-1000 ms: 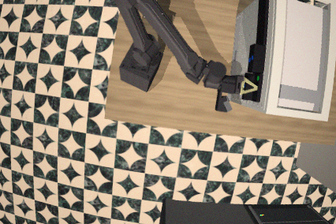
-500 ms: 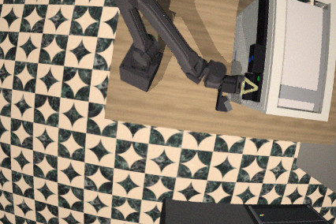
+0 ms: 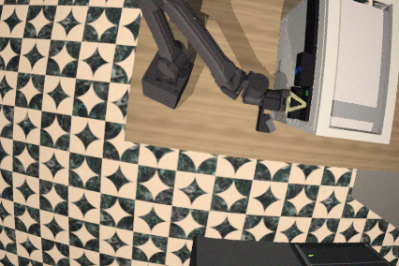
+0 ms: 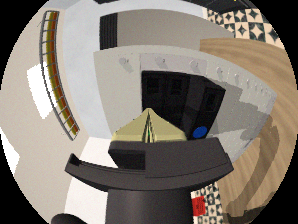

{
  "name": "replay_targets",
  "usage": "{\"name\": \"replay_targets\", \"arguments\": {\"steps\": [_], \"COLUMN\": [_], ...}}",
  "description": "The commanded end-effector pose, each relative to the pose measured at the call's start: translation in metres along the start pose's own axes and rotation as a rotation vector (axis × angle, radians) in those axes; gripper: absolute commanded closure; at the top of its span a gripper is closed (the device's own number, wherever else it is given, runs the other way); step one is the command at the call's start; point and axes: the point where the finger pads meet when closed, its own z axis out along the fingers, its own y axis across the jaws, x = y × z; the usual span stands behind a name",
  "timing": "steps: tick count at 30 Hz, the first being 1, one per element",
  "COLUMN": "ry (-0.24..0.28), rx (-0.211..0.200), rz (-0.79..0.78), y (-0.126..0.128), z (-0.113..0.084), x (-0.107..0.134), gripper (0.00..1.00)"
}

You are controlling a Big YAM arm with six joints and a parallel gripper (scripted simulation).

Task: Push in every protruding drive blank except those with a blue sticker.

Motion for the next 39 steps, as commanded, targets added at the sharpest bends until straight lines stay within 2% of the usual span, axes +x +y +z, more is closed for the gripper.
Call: {"name": "replay_targets", "arguments": {"steps": [1, 12, 14, 15, 16, 17, 23, 26, 32, 36, 39], "ry": [0.043, 0.044, 0.026, 0.025, 0.032, 0.008, 0.008, 0.008, 0.008, 0.010, 0.012], "rx": [-0.002, -0.001, 0.049, 0.052, 0.034, 0.026, 0.027, 0.028, 0.028, 0.046, 0.042], "rz": [-0.016, -0.016, 0.012, 0.017, 0.011, 0.013, 0.022, 0.022, 0.023, 0.036, 0.032], "y": [0.006, 0.006, -0.023, -0.023, -0.014, -0.010, -0.013, -0.013, -0.014, -0.022, -0.020], "z": [0.026, 0.025, 0.006, 0.001, -0.007, -0.017, -0.069, -0.089, -0.100, -0.098, -0.098], "x": [0.012, 0.012, 0.008, 0.007, 0.012, 0.002, 0.002, 0.002, 0.002, 0.002, 0.003], "gripper": [1.00, 1.00, 1.00, 1.00, 1.00, 1.00, 1.00, 1.00, 1.00, 1.00, 1.00]}}
